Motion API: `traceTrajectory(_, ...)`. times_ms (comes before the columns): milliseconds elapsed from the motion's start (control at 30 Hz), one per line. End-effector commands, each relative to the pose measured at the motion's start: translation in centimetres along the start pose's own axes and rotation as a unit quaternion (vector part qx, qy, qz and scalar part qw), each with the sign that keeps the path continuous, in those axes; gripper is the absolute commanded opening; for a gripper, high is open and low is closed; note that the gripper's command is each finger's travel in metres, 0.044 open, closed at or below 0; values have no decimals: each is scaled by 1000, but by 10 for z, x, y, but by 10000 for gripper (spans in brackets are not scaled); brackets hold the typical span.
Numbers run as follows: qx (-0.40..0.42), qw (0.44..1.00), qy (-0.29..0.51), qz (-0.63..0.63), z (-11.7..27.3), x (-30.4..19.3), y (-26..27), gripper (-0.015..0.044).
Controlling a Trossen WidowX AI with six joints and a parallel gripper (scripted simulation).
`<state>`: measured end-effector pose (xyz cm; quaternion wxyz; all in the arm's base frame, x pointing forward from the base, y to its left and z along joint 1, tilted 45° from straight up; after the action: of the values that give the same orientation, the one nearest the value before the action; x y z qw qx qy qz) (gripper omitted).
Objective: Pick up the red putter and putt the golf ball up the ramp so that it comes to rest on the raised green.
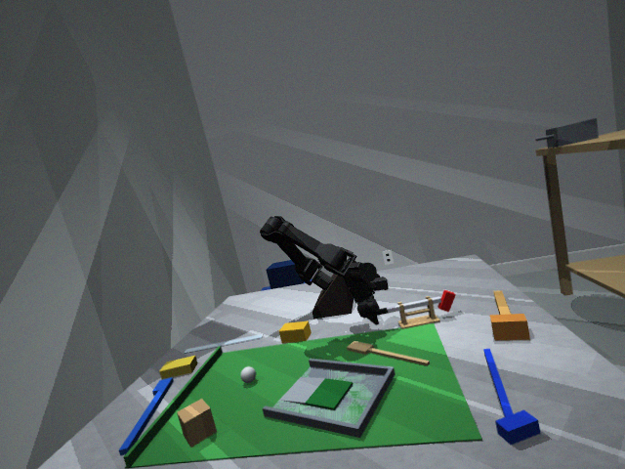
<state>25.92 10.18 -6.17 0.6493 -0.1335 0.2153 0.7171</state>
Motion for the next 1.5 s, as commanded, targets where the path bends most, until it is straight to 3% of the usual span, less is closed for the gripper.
traceTrajectory(0, 0, 1000, 0, 0, 1, 0, 0, 72)
traceTrajectory(67, 0, 1000, 0, 0, 1, 0, 0, 20)
traceTrajectory(167, 0, 1000, 0, 0, 1, 0, 0, 0)
traceTrajectory(367, -1, 1000, -1, 0, 17, 5, -3, 0)
traceTrajectory(700, 0, 1000, -2, 0, 92, 25, -3, 0)
traceTrajectory(867, -1, 1000, 2, 0, 89, 24, -3, 0)
traceTrajectory(1167, -14, 985, 13, -170, 114, -26, -9, 0)
traceTrajectory(1467, -29, 936, 27, -349, 137, -81, -5, 0)
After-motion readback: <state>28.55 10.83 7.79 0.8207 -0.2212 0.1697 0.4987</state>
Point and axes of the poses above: the point midway between the two fingers, 35 mm back from their tips, its own z axis back along the fingers, its own y axis across the jaws, x = y × z, the point moved 9 cm from there along z, back along the fingers, and after that the axes turned 5 degrees about z, right-handed, at the moved point
